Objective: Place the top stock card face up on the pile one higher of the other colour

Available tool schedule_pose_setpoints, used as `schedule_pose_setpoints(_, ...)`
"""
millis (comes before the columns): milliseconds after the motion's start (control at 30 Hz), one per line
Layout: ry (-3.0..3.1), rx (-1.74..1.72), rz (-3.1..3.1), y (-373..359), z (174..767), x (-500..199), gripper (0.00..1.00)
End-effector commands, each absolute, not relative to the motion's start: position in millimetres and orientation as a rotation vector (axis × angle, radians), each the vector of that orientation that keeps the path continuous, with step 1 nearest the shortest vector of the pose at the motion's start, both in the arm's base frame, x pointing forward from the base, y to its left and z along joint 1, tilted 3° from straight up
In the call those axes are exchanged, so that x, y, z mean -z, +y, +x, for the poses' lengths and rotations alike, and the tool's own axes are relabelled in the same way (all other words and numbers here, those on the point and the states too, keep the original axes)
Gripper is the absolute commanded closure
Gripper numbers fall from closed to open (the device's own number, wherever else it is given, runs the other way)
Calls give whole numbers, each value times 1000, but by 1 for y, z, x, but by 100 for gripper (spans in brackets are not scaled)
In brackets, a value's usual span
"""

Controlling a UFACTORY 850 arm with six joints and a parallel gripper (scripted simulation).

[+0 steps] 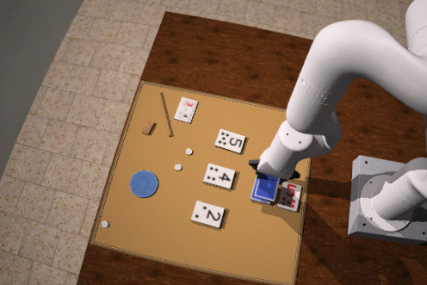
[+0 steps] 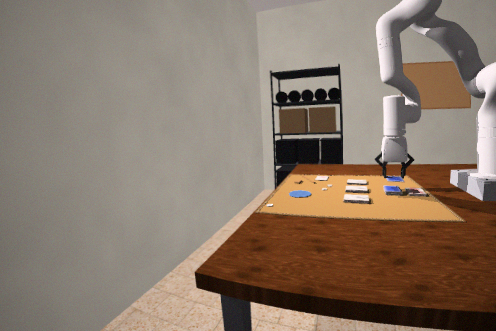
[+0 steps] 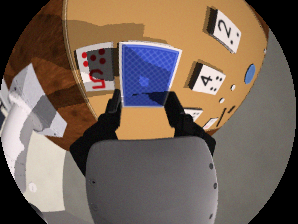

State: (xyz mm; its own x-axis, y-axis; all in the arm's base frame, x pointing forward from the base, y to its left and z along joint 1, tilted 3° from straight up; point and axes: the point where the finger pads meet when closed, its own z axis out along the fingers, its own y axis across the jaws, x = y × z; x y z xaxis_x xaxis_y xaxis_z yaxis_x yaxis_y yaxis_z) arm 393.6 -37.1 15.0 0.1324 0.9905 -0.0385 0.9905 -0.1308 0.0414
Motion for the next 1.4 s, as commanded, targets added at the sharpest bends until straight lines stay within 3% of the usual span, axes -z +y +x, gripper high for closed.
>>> schedule_pose_setpoints(0, 2034, 9, 2322, -37, 400, -25, 35)
schedule_pose_setpoints(1367, 2034, 9, 2322, -35, 398, -76, 35)
